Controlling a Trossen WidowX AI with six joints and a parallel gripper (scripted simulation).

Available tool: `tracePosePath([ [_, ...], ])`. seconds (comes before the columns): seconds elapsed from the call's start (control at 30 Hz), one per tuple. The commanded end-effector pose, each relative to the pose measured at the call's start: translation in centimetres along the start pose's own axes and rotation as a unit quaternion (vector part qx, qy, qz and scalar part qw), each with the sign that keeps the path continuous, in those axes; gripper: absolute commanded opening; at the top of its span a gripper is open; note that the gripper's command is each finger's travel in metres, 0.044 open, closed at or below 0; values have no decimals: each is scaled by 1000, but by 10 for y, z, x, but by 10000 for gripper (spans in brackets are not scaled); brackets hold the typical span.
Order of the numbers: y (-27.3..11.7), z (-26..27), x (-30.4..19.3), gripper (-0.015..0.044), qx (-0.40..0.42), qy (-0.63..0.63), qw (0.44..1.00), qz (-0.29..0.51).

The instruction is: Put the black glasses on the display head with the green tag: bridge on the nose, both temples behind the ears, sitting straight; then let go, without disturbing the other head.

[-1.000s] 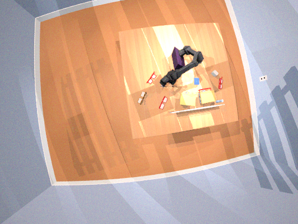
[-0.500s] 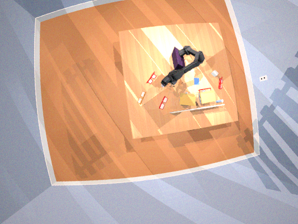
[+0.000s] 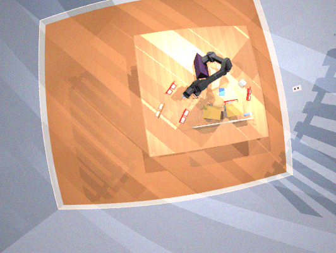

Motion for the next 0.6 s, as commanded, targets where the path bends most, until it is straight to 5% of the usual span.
tracePosePath([
  [0.0, -3, 0, 6, 0, -4, -2, 1000, -4],
  [0.57, -2, 1, 21, 0, -4, -2, 1000, -4],
])
Point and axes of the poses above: the point midway between the two fingers, 35 mm back from their tips, its own y axis out along the fingers, its own z axis across the jaws, x = y × z, the point moved 2 cm from there along -y, back along the fingers, and after that the axes turned 11 degrees about -y, right-handed, at the moved point
